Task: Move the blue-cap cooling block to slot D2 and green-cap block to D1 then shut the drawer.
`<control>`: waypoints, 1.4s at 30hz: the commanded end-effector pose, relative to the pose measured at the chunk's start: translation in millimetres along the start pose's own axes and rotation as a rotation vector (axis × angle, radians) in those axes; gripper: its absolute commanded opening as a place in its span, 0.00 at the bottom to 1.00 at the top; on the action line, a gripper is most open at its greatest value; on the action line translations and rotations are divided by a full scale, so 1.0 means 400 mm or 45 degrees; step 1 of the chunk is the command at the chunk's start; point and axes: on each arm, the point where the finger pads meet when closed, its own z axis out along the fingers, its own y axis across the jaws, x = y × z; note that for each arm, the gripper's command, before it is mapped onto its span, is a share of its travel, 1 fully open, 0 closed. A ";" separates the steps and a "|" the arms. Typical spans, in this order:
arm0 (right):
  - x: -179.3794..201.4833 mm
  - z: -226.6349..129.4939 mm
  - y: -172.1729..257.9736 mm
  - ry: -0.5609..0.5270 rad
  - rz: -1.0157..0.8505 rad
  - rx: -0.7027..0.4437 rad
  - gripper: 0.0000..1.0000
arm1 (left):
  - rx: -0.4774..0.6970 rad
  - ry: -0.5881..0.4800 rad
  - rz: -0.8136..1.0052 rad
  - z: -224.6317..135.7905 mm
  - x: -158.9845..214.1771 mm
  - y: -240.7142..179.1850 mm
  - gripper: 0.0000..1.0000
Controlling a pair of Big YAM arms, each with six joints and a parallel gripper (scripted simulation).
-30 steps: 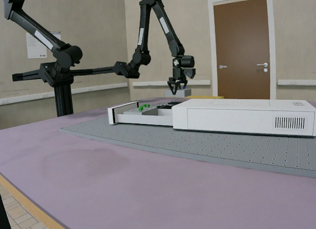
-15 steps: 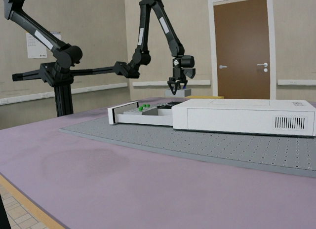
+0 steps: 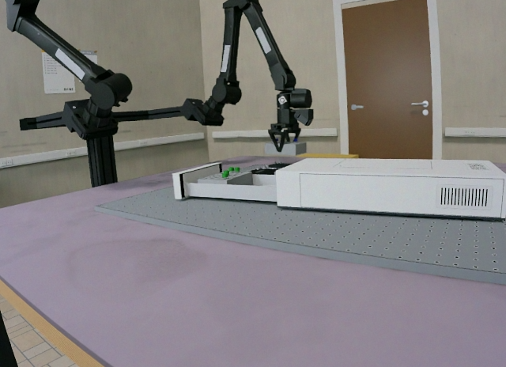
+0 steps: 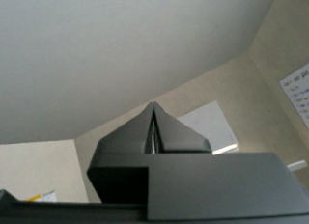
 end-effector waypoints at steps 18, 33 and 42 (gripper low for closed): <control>-0.030 0.003 -0.001 -0.022 -0.001 -0.001 0.00 | 0.007 -0.113 -0.012 -0.063 -0.092 -0.007 0.00; -0.030 0.003 -0.001 -0.022 -0.001 -0.001 0.00 | 0.000 -0.120 -0.017 -0.036 -0.098 0.000 0.00; -0.030 0.003 -0.001 -0.022 -0.001 -0.001 0.00 | -0.005 -0.136 -0.018 -0.017 -0.096 0.007 0.00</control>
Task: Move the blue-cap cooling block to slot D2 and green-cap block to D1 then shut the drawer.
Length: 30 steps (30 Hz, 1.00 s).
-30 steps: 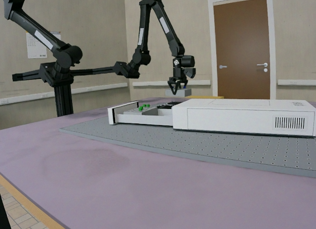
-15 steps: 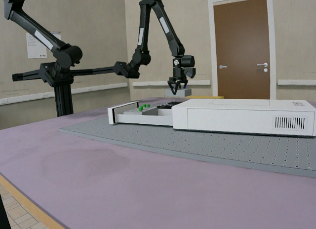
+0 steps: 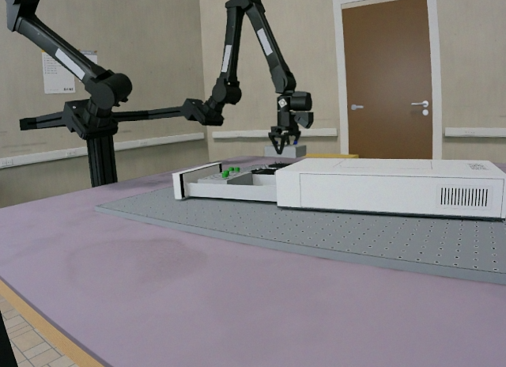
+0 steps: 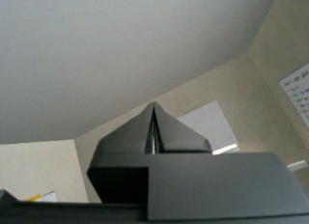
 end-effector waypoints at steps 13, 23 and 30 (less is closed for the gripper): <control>-0.030 0.003 -0.001 -0.022 -0.001 -0.001 0.00 | 0.003 -0.107 -0.003 -0.020 -0.072 0.000 0.00; -0.030 0.003 -0.001 -0.022 -0.001 -0.001 0.00 | 0.002 -0.117 0.004 -0.011 -0.054 0.001 0.00; -0.030 0.003 -0.001 -0.022 -0.001 -0.001 0.00 | 0.002 -0.136 0.001 -0.018 -0.089 0.003 0.00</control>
